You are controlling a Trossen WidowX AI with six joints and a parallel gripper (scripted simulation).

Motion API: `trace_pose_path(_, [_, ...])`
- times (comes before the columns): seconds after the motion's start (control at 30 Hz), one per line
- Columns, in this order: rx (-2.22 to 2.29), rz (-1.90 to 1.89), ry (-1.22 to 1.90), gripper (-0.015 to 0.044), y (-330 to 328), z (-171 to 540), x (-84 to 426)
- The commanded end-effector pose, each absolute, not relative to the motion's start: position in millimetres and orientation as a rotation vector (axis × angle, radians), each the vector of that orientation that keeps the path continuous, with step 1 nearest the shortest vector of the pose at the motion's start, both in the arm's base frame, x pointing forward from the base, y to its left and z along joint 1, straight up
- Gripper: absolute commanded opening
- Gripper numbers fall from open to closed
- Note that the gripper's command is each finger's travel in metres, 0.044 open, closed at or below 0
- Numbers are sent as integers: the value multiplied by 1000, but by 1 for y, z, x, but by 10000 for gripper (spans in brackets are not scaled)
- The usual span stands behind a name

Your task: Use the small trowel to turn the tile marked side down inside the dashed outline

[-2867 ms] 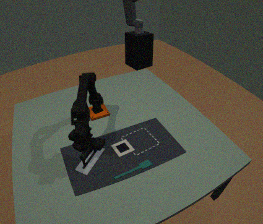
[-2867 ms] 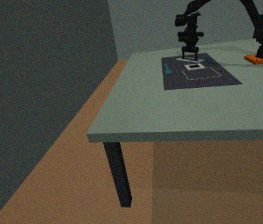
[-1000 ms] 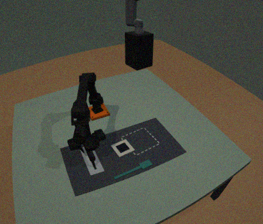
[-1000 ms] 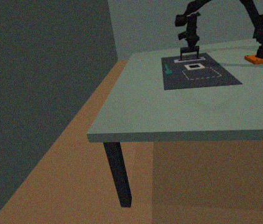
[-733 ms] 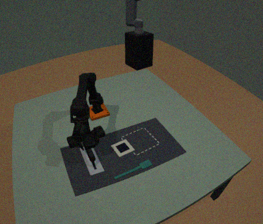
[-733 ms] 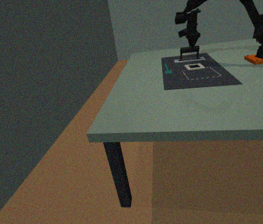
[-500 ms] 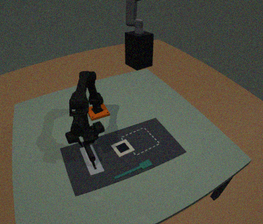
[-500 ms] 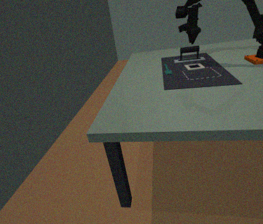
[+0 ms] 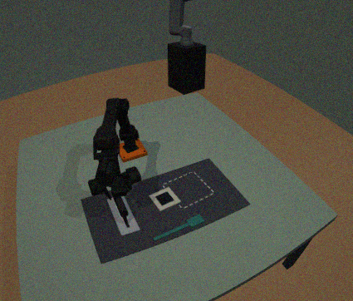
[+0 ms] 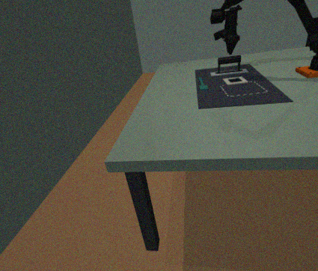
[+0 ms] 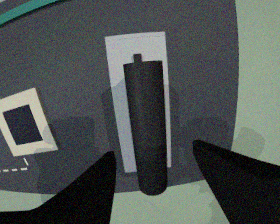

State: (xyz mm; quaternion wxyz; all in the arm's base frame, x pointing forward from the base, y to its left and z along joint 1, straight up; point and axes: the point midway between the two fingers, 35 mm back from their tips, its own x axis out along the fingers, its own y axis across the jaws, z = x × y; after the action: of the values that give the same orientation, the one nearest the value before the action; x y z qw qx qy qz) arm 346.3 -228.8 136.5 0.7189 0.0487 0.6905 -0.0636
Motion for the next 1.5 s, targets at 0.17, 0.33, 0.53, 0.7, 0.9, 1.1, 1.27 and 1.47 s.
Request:
trace_pose_path(0.17, [116, -145, 1529, 270, -229, 121, 347])
trace_pose_path(0.33, [116, -145, 1529, 270, -229, 112, 348])
trace_pose_path(0.53, [116, -145, 1529, 270, -229, 102, 348])
trace_pose_path(0.7, [116, -145, 1529, 270, -229, 97, 347])
trace_pose_path(0.9, [116, -145, 1529, 132, -229, 97, 347])
trace_pose_path(1.1, [116, -145, 1529, 130, -229, 97, 347])
trace_pose_path(1.27, [116, -145, 1529, 130, -229, 97, 347])
trace_pose_path(1.47, [116, -145, 1529, 130, -229, 97, 347])
